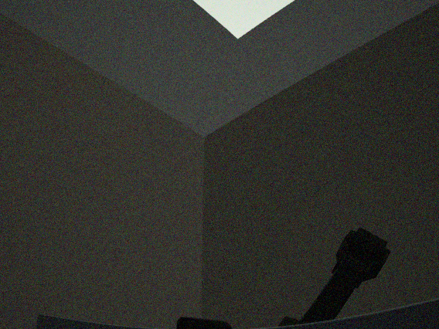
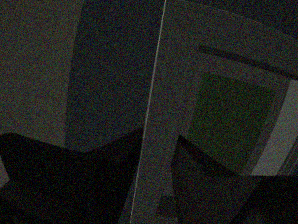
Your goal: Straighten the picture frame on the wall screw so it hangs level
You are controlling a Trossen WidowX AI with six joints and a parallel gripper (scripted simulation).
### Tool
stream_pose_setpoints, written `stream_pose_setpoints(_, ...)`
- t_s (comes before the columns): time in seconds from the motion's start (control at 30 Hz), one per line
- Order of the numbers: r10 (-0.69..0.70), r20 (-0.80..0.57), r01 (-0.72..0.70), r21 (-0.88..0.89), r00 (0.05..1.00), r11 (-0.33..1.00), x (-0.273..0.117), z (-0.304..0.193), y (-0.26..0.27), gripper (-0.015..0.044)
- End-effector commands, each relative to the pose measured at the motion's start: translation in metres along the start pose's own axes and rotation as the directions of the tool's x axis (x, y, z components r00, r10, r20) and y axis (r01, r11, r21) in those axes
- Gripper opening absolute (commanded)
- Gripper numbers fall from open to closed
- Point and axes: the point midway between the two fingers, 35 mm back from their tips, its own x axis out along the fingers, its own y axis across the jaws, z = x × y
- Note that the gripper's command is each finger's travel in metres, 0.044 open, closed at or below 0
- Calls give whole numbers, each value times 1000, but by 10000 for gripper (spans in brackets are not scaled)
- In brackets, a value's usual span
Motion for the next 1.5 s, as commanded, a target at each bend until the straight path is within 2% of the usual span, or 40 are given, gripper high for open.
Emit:
stream_pose_setpoints(0.0,14,6,-14,5,1000,1000,1,2,4,0)
stream_pose_setpoints(1.47,14,6,-14,5,1000,1000,1,2,-3,0)
